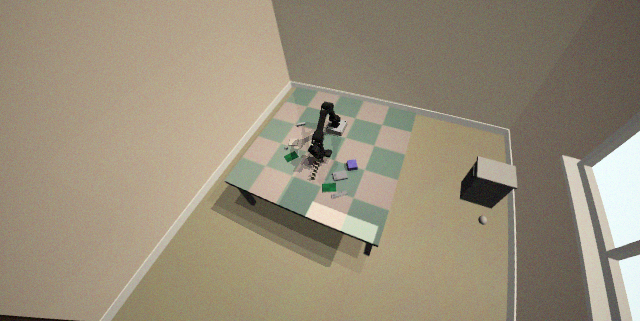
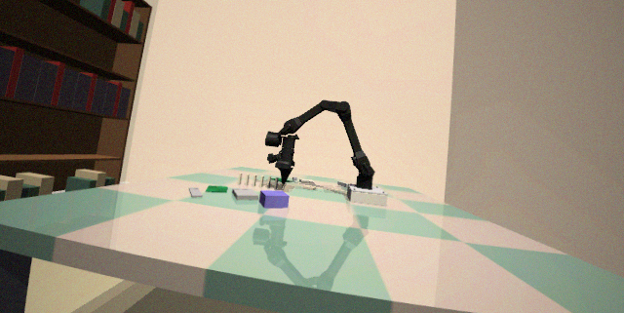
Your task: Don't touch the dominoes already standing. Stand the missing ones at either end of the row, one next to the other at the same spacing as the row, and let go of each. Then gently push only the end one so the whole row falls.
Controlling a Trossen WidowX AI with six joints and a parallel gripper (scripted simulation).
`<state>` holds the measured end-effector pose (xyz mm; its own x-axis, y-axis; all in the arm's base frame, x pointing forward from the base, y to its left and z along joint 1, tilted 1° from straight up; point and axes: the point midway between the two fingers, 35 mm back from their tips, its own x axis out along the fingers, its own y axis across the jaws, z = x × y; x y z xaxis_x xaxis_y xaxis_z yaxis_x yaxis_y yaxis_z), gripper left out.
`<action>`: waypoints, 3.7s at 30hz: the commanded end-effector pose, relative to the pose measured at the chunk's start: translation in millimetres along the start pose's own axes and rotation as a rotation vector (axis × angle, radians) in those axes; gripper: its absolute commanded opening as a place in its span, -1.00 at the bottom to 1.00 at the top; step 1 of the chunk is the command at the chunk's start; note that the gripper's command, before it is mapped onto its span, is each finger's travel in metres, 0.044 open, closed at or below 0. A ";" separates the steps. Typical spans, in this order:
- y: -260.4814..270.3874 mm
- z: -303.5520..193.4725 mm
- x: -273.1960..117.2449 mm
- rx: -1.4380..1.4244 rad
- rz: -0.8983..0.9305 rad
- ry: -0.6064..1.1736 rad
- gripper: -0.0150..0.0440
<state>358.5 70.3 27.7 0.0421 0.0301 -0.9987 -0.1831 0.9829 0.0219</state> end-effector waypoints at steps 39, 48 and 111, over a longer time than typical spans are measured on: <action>-89.5 -57.4 -93.8 0.157 -0.011 0.004 0.20; -142.6 -142.3 -51.4 0.314 -0.018 0.010 -0.49; -140.8 -148.3 29.2 0.314 -0.017 0.011 -0.49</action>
<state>239.3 -94.2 -1.6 0.0200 0.0189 -0.9996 0.1309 0.9912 0.0214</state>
